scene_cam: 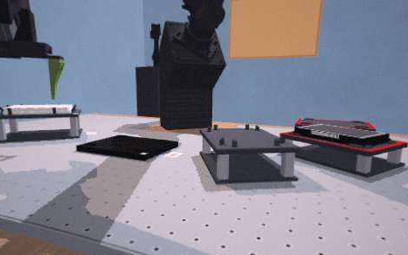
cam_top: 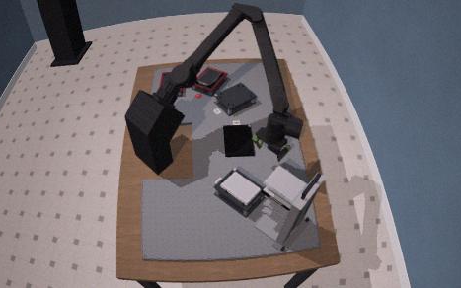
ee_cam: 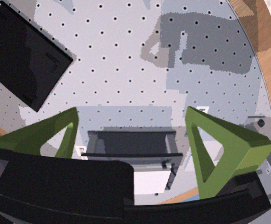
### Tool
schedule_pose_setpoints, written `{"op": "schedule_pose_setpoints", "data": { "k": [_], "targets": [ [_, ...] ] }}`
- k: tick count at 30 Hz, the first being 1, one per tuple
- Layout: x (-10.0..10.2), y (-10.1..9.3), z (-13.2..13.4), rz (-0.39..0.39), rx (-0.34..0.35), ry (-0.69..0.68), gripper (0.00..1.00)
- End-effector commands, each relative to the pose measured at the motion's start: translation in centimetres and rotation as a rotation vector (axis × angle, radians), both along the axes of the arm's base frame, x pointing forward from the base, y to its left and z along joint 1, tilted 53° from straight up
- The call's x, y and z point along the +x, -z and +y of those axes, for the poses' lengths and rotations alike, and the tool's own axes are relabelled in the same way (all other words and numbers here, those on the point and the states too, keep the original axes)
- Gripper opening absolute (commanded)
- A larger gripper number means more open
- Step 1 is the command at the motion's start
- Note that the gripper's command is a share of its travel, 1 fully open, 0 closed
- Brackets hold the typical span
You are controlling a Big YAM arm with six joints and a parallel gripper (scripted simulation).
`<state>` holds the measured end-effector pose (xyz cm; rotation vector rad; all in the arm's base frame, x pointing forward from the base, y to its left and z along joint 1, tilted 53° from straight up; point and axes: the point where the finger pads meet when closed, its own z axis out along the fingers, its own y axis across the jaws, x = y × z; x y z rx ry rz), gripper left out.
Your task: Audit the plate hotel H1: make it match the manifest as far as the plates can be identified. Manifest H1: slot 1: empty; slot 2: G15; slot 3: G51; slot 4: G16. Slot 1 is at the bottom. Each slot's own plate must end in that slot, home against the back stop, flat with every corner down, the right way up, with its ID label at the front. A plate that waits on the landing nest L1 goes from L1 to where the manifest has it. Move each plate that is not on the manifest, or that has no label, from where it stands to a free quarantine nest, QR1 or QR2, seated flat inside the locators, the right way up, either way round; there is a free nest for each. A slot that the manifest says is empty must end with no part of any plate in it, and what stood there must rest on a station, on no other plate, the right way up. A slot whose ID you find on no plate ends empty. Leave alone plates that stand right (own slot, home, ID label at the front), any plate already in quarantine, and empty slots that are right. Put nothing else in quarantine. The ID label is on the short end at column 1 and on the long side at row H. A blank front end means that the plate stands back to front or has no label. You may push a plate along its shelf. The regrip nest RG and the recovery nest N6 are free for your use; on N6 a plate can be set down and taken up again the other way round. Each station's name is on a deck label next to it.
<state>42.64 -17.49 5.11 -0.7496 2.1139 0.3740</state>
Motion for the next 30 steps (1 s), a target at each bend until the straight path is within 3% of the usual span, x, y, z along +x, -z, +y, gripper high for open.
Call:
{"op": "schedule_pose_setpoints", "data": {
  "k": [1, 13, 17, 27, 30],
  "targets": [
    [0.4, -0.6, -0.6, -0.011, -0.005, 0.014, 1.0],
    [0.3, -0.5, -0.6, -0.002, 0.006, 0.018, 1.0],
    [-0.1, -2.2, -2.2, -0.032, -0.023, 0.026, 1.0],
    [-1.2, -3.0, -2.9, -0.027, -0.02, 0.025, 1.0],
    [-1.4, -2.6, -1.7, -0.015, -0.01, 0.005, 1.0]
  ]
}}
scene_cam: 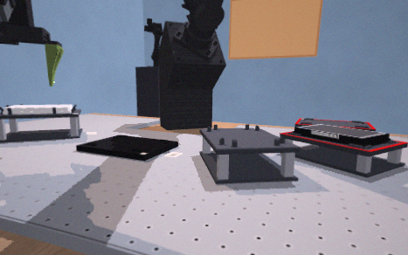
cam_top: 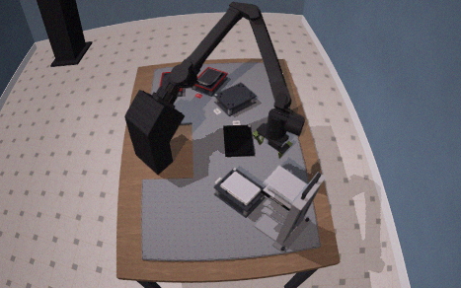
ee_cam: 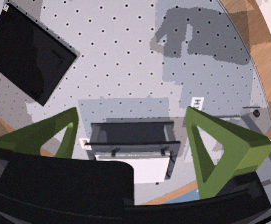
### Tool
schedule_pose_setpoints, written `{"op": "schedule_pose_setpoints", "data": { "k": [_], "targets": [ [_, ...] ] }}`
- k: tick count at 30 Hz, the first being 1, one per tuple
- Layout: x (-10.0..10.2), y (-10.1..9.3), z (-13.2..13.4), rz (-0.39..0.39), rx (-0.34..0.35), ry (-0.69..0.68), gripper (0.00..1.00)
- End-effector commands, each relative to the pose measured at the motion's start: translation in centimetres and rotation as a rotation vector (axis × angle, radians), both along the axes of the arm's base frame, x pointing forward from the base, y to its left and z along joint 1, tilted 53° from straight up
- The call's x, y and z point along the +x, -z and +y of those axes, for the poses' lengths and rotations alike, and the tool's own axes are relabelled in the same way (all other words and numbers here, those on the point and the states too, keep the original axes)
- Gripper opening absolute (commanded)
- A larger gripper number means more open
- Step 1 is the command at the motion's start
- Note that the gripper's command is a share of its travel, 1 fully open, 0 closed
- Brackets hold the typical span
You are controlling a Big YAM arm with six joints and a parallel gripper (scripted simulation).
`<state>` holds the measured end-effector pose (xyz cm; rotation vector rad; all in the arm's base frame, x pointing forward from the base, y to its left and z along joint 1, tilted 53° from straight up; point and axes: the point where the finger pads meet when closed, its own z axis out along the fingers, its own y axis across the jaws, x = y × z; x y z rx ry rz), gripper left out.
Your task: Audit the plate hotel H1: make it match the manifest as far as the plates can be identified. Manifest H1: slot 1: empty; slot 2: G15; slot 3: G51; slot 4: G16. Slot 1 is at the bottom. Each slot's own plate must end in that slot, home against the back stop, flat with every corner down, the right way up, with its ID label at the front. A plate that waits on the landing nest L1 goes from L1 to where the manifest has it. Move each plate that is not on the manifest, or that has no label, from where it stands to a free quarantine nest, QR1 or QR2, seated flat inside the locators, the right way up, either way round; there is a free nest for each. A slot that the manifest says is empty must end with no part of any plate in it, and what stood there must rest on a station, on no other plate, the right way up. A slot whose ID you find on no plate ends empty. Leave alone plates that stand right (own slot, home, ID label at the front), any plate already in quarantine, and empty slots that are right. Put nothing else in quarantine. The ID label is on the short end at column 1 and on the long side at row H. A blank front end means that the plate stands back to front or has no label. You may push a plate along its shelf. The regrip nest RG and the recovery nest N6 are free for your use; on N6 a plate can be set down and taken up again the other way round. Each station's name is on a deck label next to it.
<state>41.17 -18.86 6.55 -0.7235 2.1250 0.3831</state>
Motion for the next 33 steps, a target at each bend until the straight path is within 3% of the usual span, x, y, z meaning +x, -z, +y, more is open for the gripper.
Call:
{"op": "schedule_pose_setpoints", "data": {
  "k": [1, 33],
  "targets": [
    [-0.2, -1.6, -1.3, -0.034, -0.03, 0.006, 1.0],
    [-4.0, -5.8, -5.1, -0.039, -0.043, 0.009, 1.0]
  ]
}}
